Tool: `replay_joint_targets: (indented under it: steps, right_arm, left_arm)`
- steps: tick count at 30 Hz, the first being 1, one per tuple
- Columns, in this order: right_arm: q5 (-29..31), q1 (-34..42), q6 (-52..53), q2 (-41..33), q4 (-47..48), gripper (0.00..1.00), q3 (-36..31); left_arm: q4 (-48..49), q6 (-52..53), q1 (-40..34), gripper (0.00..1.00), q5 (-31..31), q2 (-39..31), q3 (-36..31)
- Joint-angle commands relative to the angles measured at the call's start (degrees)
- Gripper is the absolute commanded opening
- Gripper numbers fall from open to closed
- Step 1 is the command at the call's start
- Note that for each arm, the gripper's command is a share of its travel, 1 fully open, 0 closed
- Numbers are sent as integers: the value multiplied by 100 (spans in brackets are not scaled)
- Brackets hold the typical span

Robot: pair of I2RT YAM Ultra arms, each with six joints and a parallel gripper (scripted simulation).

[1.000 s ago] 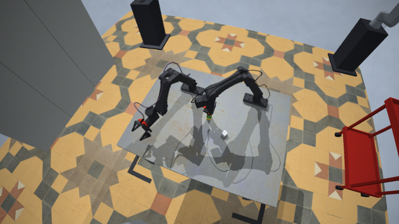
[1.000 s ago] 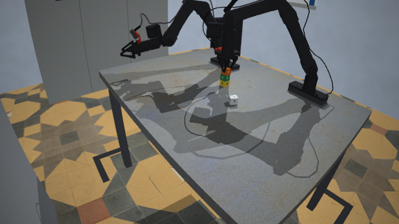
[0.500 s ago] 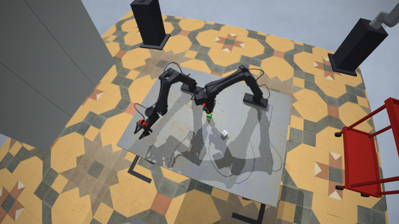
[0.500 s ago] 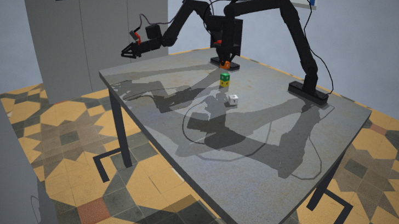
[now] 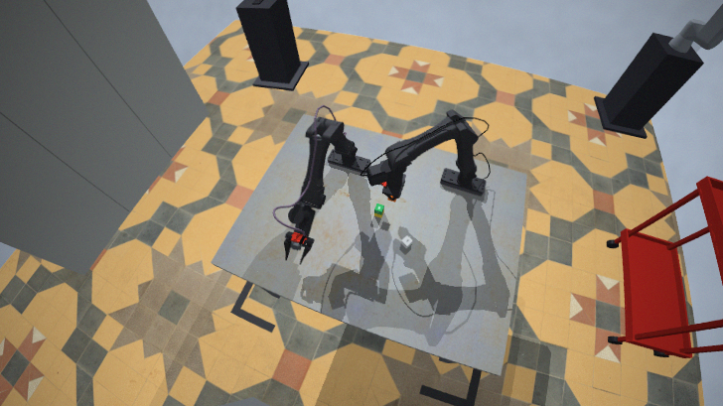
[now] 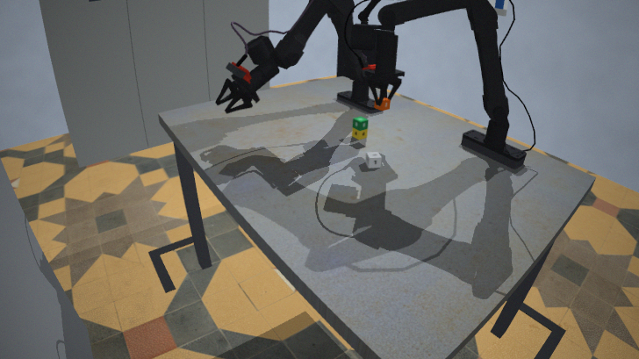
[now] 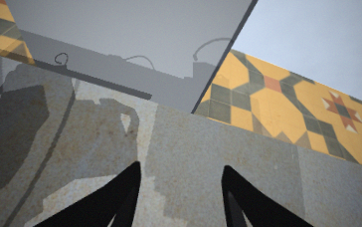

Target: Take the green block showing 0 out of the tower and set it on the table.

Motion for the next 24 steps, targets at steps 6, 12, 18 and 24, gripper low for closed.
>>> replay_joint_targets:
  steps: [6,12,18,24]
  right_arm:
    - [-454,755,-1008,-717,-1893,55,-109]
    - [-711,1351,-1645,-1123,-3083,55,-144]
    - [-976,2010,-2297,-1576,-4352,55,-191]
    - [-1157,2450,-2735,-1872,-5207,55,-205]
  left_arm:
    - [165,59,65,27,51,-670,-673]
    - [103,64,70,27,52,-1103,-1138]
    - [3,74,80,27,53,-1560,-1580]
    - [72,31,85,27,37,-1841,-1831]
